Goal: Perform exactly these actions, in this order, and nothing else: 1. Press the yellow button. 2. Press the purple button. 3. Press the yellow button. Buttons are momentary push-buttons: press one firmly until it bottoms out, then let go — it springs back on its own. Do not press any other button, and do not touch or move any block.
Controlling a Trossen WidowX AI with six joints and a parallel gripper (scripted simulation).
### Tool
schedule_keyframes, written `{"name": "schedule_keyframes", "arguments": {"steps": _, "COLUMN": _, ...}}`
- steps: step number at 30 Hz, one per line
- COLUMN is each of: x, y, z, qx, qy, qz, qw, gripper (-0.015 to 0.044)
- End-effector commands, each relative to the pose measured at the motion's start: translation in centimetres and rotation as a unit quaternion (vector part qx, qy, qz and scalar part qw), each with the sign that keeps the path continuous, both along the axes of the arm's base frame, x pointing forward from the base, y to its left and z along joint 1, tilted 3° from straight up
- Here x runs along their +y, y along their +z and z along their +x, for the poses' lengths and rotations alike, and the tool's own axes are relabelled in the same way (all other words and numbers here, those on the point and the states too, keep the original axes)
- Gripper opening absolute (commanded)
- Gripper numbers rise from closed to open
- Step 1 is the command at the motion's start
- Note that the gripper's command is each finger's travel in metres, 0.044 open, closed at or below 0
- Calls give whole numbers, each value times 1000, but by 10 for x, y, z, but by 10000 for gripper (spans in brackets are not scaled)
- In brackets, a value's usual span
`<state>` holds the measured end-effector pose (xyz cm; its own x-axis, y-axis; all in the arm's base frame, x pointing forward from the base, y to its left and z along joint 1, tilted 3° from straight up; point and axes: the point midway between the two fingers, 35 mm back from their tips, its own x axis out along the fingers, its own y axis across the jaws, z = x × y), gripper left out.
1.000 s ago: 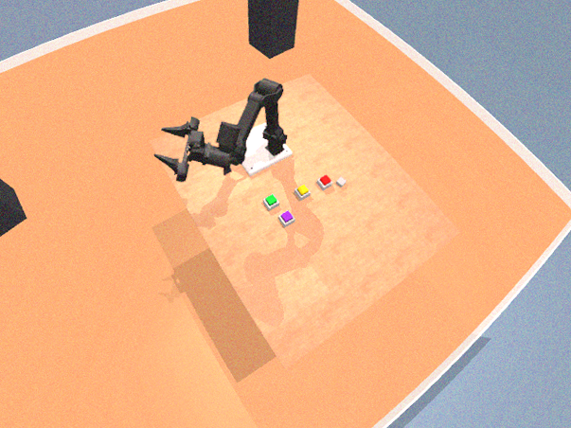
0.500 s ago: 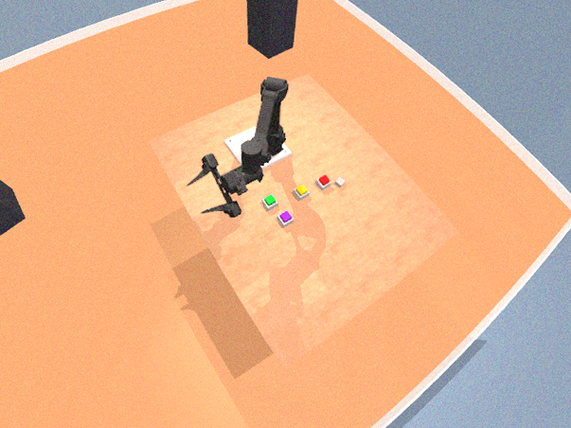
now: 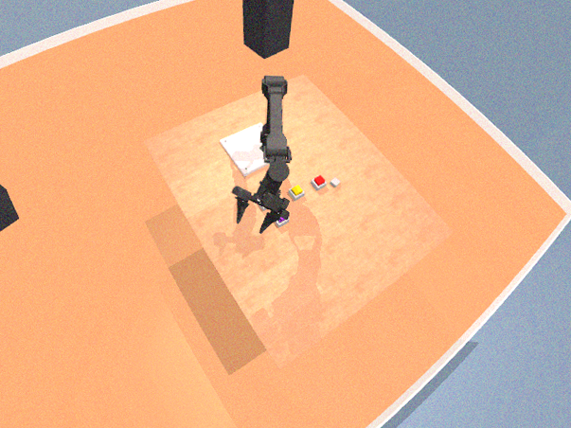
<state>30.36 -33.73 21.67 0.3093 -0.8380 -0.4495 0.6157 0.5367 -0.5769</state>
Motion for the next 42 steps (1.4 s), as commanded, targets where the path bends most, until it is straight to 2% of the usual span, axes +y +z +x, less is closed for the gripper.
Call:
{"name": "schedule_keyframes", "arguments": {"steps": 1, "x": 71, "y": -33, "z": 18, "qx": 47, "qy": 83, "qz": 128, "qw": 987, "gripper": 400}}
{"name": "schedule_keyframes", "arguments": {"steps": 10, "x": 171, "y": -70, "z": 1, "qx": 144, "qy": 150, "qz": 297, "qw": 932, "gripper": 400}}
{"name": "schedule_keyframes", "arguments": {"steps": 19, "x": 264, "y": -78, "z": -53, "qx": 257, "qy": 163, "qz": 445, "qw": 842, "gripper": 400}}
{"name": "schedule_keyframes", "arguments": {"steps": 29, "x": 275, "y": -77, "z": -61, "qx": 272, "qy": 160, "qz": 461, "qw": 829, "gripper": 400}}
{"name": "schedule_keyframes", "arguments": {"steps": 31, "x": 275, "y": -85, "z": -60, "qx": 272, "qy": 160, "qz": 461, "qw": 829, "gripper": 348}}
{"name": "schedule_keyframes", "arguments": {"steps": 36, "x": 276, "y": -136, "z": -62, "qx": 272, "qy": 160, "qz": 461, "qw": 829, "gripper": 216}}
{"name": "schedule_keyframes", "arguments": {"steps": 42, "x": 277, "y": -138, "z": -62, "qx": 272, "qy": 160, "qz": 461, "qw": 829, "gripper": 59}}
